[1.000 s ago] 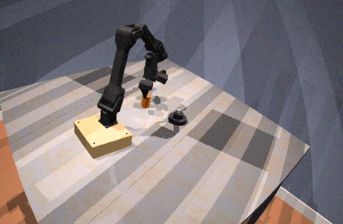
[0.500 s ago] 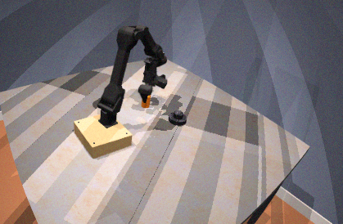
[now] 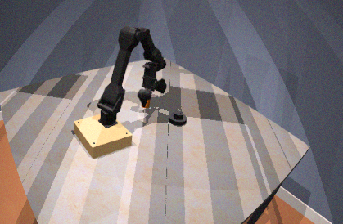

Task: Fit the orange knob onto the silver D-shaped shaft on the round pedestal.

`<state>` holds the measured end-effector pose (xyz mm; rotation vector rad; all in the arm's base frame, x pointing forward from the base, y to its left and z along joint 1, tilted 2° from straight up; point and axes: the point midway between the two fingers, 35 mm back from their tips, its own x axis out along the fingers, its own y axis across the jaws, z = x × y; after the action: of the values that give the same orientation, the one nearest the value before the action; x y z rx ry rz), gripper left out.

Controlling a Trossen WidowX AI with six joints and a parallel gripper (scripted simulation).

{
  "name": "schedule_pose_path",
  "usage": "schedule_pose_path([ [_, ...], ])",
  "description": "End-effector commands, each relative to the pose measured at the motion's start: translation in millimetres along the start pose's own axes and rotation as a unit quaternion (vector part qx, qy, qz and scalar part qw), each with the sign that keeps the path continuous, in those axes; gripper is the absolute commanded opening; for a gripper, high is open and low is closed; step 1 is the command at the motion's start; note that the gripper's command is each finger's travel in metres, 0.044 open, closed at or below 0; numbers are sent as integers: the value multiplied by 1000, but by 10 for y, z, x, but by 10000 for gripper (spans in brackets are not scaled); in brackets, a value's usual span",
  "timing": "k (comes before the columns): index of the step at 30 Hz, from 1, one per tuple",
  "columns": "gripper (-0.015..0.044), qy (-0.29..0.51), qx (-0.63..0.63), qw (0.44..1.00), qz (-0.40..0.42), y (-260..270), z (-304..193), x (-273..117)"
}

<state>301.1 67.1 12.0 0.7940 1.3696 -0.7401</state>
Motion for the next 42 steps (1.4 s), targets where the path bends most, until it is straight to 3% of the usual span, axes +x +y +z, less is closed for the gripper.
schedule_pose_path([
  [1, 440, 0, -1, 1000, -6, -28, -3, 91],
  [2, 440, 0, -1, 1000, -6, -28, -3, 94],
  [12, 177, 0, -1, 1000, -6, -28, -3, 94],
  [19, 131, 0, -1, 1000, -6, -28, -3, 94],
  [24, 0, 0, -1, 1000, -6, -8, 3, 22],
  [42, 0, 0, -1, 1000, -5, 73, 28, -514],
])
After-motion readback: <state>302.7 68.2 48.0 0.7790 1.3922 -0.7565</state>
